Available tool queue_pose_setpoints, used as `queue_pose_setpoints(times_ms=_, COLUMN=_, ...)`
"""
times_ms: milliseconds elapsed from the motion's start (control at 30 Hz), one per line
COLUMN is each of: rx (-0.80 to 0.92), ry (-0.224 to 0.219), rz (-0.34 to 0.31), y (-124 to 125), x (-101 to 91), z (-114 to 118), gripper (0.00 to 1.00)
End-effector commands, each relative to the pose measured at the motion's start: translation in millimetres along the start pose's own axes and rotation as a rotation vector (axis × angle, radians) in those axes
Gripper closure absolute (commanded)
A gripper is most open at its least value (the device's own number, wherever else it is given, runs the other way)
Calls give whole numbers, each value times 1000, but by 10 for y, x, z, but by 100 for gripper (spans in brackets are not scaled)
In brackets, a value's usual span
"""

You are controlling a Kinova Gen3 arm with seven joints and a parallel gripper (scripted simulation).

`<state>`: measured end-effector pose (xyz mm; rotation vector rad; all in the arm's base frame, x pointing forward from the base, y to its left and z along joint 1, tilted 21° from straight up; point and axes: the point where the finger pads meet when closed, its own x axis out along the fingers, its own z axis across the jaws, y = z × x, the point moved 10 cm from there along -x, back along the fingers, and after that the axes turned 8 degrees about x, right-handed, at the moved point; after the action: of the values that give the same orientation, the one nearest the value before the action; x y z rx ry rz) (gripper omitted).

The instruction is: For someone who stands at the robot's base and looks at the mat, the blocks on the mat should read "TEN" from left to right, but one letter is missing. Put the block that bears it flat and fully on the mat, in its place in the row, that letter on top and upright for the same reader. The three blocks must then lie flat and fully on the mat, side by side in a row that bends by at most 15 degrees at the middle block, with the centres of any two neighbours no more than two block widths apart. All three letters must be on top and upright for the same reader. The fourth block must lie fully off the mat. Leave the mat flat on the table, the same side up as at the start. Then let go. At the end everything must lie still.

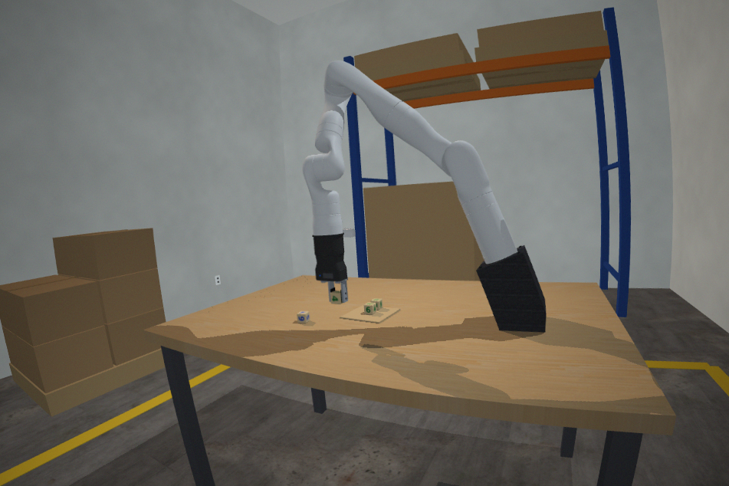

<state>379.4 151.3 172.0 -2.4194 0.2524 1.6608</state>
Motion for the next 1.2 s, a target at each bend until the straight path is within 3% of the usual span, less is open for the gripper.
queue_pose_setpoints(times_ms=0, rx=-3, ry=4, rz=2, y=19, x=-53, z=-11, gripper=43)
queue_pose_setpoints(times_ms=867, rx=69, ry=-5, rz=6, y=72, x=-53, z=7, gripper=43)
queue_pose_setpoints(times_ms=1167, rx=318, ry=-31, rz=19, y=239, x=-40, z=69, gripper=43)
